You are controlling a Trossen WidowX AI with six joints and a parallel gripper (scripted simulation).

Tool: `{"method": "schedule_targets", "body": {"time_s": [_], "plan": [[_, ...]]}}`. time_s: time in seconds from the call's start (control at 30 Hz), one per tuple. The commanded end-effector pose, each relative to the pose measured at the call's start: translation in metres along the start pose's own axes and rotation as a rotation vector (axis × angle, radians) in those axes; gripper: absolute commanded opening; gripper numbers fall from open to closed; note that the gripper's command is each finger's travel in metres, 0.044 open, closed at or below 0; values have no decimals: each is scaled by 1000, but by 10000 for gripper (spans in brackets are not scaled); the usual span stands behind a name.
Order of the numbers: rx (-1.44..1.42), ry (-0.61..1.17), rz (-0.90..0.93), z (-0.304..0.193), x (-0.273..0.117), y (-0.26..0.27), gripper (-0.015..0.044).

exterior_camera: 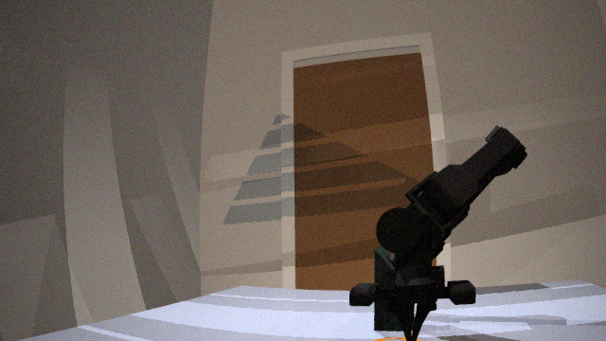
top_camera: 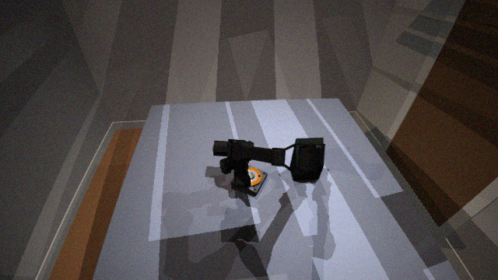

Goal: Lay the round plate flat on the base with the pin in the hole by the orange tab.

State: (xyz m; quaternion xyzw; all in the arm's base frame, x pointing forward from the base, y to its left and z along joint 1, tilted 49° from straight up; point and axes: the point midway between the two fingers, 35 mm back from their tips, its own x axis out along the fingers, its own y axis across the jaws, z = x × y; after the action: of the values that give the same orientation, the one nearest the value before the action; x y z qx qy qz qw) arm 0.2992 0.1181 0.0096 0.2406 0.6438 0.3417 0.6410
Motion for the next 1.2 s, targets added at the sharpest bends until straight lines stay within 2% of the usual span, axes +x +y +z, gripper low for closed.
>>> {"method": "schedule_targets", "body": {"time_s": [0.0, 0.17, 0.47, 1.17], "plan": [[9, 9, 6, -5, 2, 2, 0], [9, 9, 5, -5, 0, 3, 0], [10, 9, 4, -7, -43, 2, 0], [17, 7, 9, -7, -36, 2, 0]]}}
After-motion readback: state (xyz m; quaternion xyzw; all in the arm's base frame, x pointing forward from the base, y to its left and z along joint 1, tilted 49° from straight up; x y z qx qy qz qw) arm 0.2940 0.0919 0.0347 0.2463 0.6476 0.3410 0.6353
